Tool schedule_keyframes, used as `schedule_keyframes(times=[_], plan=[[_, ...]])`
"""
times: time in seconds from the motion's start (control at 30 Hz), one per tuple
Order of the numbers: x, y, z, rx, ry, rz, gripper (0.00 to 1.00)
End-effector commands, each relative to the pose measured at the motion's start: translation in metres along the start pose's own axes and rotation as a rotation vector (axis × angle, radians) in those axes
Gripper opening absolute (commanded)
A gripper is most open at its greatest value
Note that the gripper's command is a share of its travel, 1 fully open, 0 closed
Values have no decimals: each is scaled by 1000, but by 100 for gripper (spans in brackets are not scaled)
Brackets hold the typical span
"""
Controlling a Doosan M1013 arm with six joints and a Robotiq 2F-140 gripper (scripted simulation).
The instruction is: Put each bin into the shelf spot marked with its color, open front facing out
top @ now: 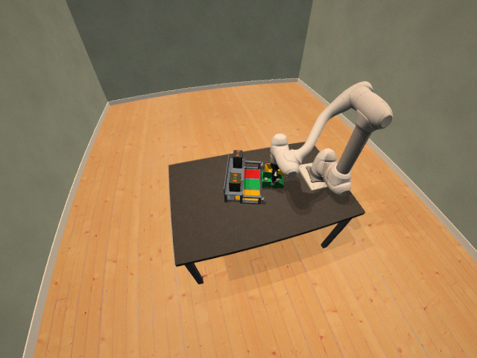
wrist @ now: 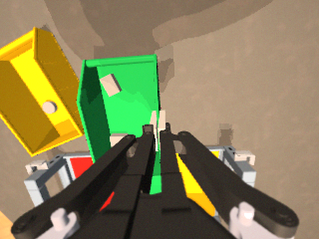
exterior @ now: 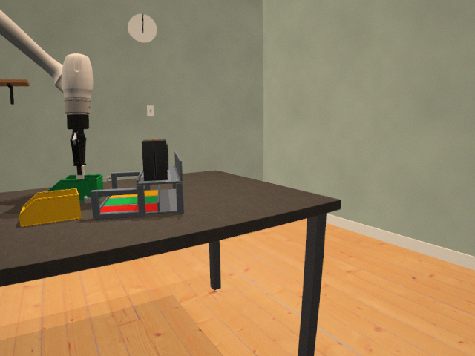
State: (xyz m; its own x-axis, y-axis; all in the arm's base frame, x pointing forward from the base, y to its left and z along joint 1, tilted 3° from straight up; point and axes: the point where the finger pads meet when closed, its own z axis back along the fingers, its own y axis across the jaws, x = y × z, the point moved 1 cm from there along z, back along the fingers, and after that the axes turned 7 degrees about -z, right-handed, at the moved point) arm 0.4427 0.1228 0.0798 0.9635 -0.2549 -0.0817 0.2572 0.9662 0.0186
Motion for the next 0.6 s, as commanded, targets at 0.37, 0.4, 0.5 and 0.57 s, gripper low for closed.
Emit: schedule_keyframes(times=[0.37, 0.4, 0.5, 0.57], plan=[[5, 1, 3, -13, 94, 0, 10], [5, 1, 3, -13, 100, 0, 10], [6, 1, 4, -15, 112, 0, 10], [6, 1, 4, -16, 117, 0, 10]])
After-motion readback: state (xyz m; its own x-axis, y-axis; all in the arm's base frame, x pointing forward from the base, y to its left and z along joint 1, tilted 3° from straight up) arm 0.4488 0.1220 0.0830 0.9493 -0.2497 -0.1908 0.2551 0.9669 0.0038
